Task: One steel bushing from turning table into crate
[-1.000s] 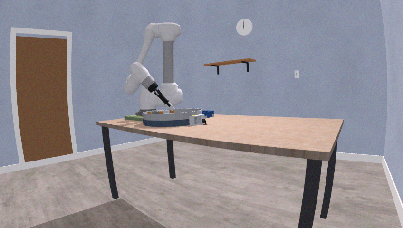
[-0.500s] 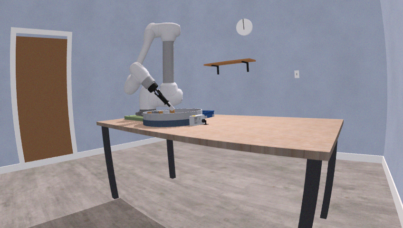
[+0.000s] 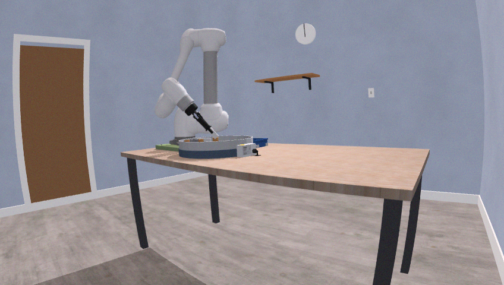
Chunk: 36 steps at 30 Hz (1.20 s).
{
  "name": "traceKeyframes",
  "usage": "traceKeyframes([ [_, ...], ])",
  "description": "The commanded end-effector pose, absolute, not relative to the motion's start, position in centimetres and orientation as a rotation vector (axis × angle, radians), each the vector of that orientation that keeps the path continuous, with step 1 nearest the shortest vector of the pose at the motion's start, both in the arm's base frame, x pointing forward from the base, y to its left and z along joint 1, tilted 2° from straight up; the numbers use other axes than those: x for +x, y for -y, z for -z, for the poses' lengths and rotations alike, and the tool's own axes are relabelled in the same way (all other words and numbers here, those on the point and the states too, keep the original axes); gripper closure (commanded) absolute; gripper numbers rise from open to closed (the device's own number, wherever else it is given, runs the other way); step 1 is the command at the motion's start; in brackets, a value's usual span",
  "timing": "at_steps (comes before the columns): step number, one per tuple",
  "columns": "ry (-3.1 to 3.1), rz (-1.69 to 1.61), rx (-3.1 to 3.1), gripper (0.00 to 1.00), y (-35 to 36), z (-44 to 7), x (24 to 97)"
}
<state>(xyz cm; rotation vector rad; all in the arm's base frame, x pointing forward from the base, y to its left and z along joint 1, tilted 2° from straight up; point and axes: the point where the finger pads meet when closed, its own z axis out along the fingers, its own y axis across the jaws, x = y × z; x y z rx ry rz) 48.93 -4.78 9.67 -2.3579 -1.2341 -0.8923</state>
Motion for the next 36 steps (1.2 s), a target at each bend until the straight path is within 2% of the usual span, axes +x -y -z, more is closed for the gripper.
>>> traceKeyframes([
  [1, 1.234, 0.892, -2.358, 1.0, 4.78, -9.68, 48.93],
  [14, 1.234, 0.892, -2.358, 1.0, 4.78, -9.68, 48.93],
  [15, 1.234, 0.892, -2.358, 0.93, 4.78, -9.68, 48.93],
  [36, 1.234, 0.892, -2.358, 0.93, 4.78, -9.68, 48.93],
])
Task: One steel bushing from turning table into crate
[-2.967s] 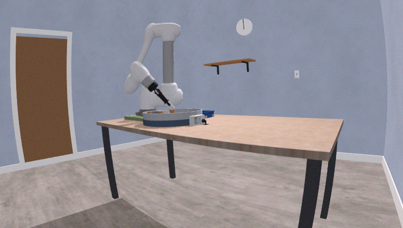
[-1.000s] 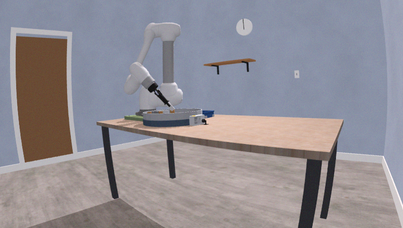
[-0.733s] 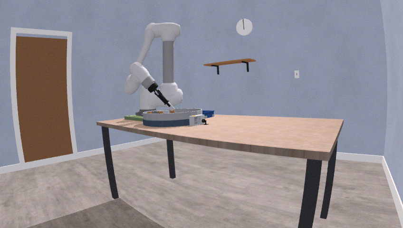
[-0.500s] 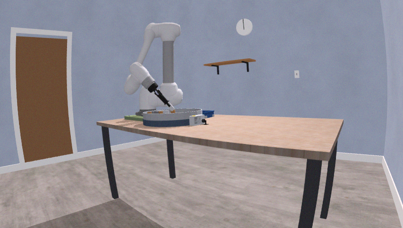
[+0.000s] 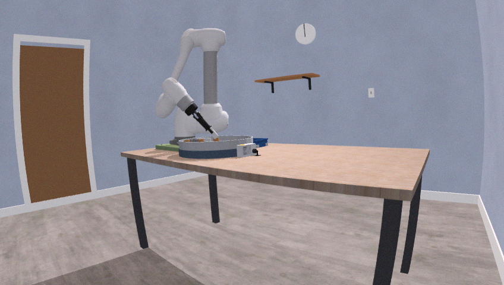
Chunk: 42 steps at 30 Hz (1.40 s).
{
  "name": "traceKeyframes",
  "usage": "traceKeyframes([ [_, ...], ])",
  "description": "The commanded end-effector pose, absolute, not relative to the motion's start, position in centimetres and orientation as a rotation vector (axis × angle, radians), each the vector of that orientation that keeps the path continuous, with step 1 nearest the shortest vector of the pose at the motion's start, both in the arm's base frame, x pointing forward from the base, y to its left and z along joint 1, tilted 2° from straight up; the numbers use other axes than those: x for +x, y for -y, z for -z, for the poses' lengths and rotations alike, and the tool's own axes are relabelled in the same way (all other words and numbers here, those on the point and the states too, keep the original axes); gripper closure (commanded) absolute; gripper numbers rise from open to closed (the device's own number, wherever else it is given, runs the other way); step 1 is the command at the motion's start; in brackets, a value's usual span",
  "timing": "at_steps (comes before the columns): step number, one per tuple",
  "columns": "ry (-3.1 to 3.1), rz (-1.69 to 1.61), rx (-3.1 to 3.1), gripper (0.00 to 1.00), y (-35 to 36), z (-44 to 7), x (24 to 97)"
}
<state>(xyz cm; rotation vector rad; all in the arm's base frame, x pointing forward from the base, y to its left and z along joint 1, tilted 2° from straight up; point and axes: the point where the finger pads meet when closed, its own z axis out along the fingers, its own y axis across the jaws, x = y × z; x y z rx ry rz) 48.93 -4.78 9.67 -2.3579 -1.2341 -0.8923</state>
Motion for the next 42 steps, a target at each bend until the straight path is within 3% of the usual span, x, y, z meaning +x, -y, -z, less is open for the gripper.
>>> traceKeyframes([
  [1, 1.234, 0.892, -2.358, 0.93, 4.8, -9.7, 48.9],
  [42, 1.234, 0.892, -2.358, 0.93, 4.8, -12.9, 48.9],
])
